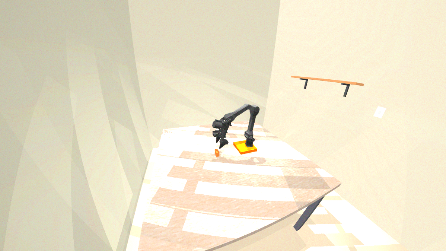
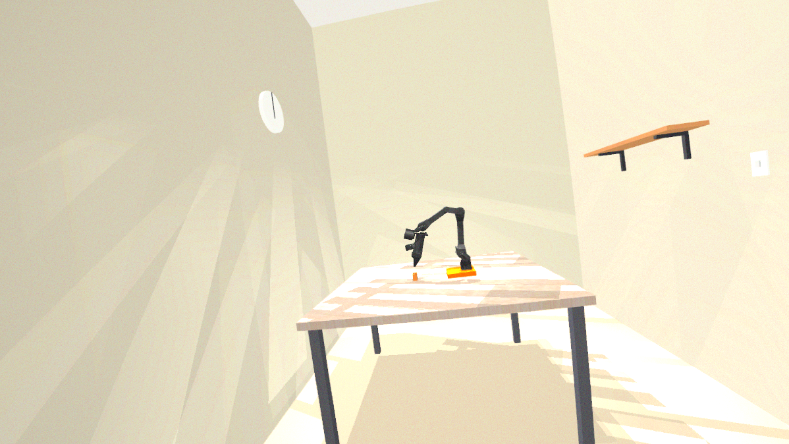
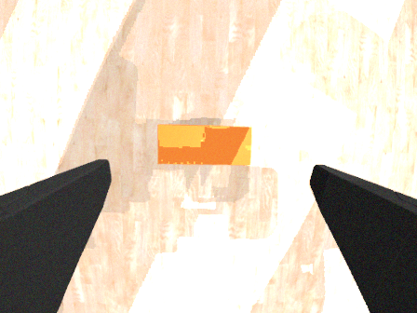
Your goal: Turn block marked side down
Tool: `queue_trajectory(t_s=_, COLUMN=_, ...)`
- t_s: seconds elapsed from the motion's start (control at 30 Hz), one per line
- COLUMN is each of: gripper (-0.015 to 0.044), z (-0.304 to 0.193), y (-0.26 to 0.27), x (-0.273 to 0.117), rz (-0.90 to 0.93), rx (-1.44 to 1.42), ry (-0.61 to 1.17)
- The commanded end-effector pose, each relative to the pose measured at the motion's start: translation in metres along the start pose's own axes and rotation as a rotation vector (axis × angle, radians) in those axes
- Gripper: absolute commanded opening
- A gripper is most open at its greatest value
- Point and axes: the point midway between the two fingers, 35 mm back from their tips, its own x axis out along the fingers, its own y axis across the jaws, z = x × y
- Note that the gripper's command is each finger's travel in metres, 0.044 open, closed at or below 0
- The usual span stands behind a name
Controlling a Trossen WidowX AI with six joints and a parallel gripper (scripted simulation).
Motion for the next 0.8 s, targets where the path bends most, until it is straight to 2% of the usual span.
queue_trajectory(t_s=0.0, gripper=0.044, z=0.016, y=0.001, x=-0.007, rz=0.007, rx=-0.003, ry=0.176)
queue_trajectory(t_s=0.17, gripper=0.044, z=0.024, y=0.001, x=-0.011, rz=0.01, rx=-0.001, ry=0.303)
queue_trajectory(t_s=0.4, gripper=0.044, z=0.023, y=0.001, x=-0.009, rz=0.01, rx=-0.001, ry=0.303)
queue_trajectory(t_s=0.53, gripper=0.044, z=0.011, y=0.001, x=0.02, rz=0.01, rx=-0.001, ry=0.304)
queue_trajectory(t_s=0.77, gripper=0.044, z=0.009, y=0.002, x=0.027, rz=0.01, rx=-0.001, ry=0.304)
